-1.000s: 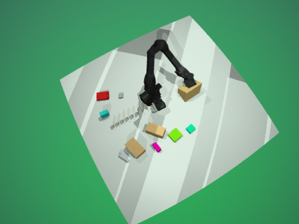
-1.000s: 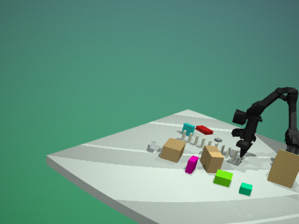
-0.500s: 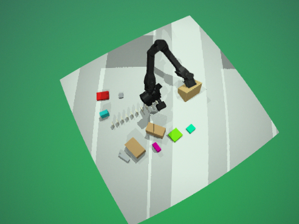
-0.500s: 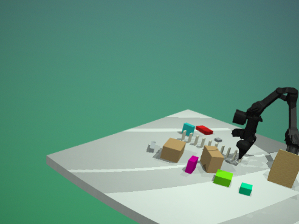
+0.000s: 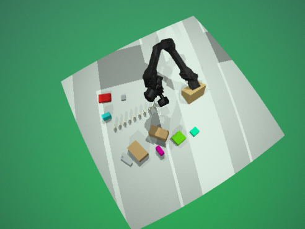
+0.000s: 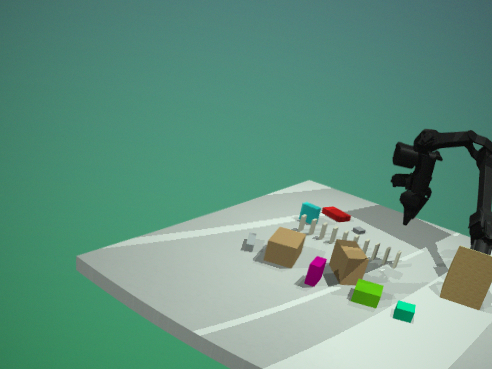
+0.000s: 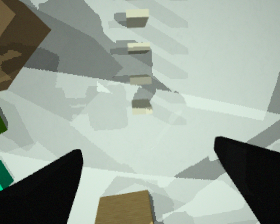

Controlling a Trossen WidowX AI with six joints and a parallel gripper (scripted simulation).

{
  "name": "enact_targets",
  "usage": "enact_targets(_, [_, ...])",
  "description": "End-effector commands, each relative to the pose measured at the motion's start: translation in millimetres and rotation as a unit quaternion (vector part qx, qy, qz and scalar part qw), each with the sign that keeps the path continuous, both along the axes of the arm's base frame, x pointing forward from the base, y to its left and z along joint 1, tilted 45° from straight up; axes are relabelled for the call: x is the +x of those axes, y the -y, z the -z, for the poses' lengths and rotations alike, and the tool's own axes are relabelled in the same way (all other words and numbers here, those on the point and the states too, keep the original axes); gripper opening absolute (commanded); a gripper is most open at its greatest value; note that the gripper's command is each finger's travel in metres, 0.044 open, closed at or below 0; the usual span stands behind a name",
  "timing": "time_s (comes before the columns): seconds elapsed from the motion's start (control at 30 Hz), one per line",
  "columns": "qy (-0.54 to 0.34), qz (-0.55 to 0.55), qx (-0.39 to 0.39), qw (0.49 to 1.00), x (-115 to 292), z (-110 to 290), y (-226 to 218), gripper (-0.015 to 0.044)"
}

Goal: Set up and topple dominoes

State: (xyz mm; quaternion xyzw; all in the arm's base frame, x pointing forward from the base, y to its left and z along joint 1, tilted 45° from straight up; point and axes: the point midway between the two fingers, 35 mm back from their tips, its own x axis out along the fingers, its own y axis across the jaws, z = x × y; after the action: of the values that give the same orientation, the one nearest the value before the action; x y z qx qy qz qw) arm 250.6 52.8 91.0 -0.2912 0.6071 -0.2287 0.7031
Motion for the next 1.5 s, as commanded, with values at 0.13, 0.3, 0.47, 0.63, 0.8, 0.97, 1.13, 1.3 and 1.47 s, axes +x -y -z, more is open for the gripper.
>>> enact_targets(0.13, [-0.079, -0.077, -0.019, 0.994, -7.0, -1.3, 3.0, 0.0335])
enact_targets(0.3, [-0.232, -0.239, -0.054, 0.941, -13.7, 12.8, 16.9, 0.0204])
enact_targets(0.47, [-0.372, -0.388, -0.086, 0.839, -21.9, 26.5, 30.9, 0.0072])
enact_targets(0.63, [-0.475, -0.497, -0.109, 0.718, -30.0, 37.9, 42.8, 0.0000])
enact_targets(0.8, [-0.482, -0.504, -0.111, 0.708, -30.6, 38.6, 43.5, 0.0000])
enact_targets(0.97, [-0.482, -0.504, -0.111, 0.708, -30.6, 38.6, 43.5, 0.0000])
enact_targets(1.13, [-0.482, -0.504, -0.111, 0.708, -30.6, 38.6, 43.5, 0.0000])
enact_targets(1.3, [-0.482, -0.504, -0.111, 0.708, -30.6, 38.6, 43.5, 0.0000])
enact_targets(1.47, [-0.482, -0.504, -0.111, 0.708, -30.6, 38.6, 43.5, 0.0000])
